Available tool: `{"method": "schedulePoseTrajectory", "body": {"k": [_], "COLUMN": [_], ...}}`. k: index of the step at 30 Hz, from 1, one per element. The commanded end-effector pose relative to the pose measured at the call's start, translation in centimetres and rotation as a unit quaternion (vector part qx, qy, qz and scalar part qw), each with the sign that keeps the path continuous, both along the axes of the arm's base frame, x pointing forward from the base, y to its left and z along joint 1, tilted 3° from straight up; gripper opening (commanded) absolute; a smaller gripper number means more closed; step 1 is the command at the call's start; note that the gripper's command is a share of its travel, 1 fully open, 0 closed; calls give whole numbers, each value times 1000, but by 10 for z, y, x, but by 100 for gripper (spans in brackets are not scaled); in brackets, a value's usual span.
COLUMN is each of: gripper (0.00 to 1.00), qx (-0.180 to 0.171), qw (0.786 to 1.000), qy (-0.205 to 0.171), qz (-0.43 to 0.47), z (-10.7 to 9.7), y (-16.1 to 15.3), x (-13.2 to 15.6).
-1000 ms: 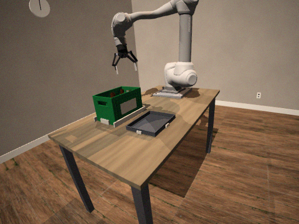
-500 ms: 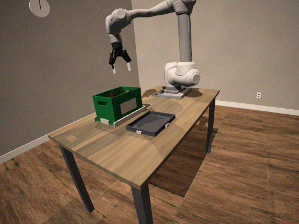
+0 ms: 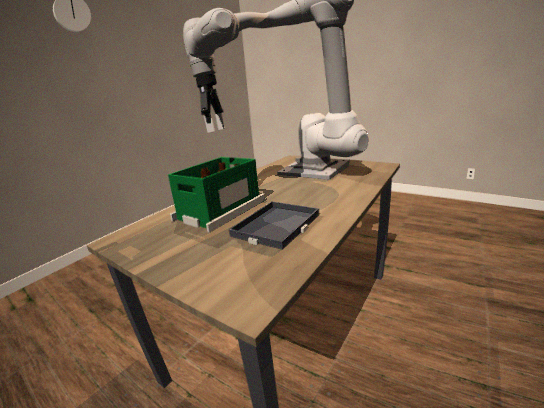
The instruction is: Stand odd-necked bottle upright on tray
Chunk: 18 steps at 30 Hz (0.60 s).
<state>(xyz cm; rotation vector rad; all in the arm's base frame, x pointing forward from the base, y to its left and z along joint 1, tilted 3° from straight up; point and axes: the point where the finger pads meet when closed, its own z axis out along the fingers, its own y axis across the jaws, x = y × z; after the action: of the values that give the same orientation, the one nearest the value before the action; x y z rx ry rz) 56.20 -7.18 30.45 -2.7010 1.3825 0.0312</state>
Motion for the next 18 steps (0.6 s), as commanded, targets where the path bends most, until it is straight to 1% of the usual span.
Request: {"method": "schedulePoseTrajectory", "body": {"k": [1,6,12,14,15,18], "gripper": [100,100,100,100,100,100], "qx": [-9,-22,-37,-37,-43,-48], "qw": [996,982,951,951,932,912], "qy": [-4,-7,-10,-10,-10,-11], "qz": [83,187,307,307,361,406], "z": [4,8,12,12,14,16], "y": [9,24,43,43,53,62], "x": [15,35,59,59,69,78]}}
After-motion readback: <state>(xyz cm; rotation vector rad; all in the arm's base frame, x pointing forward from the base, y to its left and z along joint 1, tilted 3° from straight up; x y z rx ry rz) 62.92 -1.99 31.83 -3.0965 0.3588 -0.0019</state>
